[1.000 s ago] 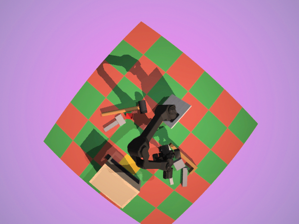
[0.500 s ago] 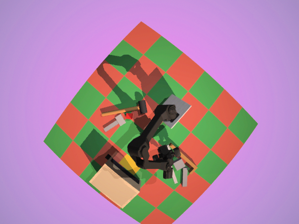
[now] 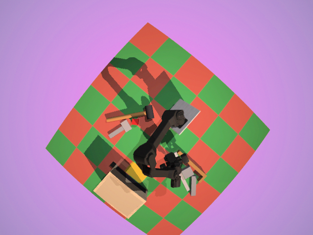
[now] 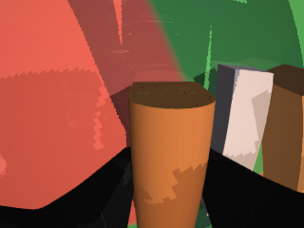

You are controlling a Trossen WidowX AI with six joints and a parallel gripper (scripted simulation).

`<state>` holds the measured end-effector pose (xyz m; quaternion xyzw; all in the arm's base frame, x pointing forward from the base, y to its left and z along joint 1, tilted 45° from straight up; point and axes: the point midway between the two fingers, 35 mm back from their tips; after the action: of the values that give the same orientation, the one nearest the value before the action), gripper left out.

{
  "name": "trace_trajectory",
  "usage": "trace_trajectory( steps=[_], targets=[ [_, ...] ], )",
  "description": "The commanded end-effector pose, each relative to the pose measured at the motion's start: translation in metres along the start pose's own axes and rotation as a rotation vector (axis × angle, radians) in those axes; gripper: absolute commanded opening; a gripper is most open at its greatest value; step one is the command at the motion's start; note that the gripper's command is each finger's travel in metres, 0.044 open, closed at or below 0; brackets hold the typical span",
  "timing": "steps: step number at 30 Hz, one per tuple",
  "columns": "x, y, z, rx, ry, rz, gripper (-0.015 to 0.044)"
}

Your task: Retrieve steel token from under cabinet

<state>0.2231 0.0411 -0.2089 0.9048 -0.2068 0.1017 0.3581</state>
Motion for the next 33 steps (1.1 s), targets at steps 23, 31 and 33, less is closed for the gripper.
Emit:
trace_trajectory(
  steps=[23,31,33],
  targets=[
    [0.0004,-0.0025,-0.0018,0.005,0.005,0.063,0.0000],
    [0.0003,-0.0027,-0.0018,0.004,0.006,0.124,0.0000],
    [0.0003,-0.0027,-0.0018,0.004,0.006,0.139,0.0000]
  ],
)
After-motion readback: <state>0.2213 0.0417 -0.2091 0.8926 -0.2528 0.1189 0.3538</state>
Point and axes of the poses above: the point midway between the two fingers, 35 mm back from their tips, its own z axis out along the fingers, its own x axis across the jaws, y = z × x, and after that the axes turned 6 degrees about z, right-handed
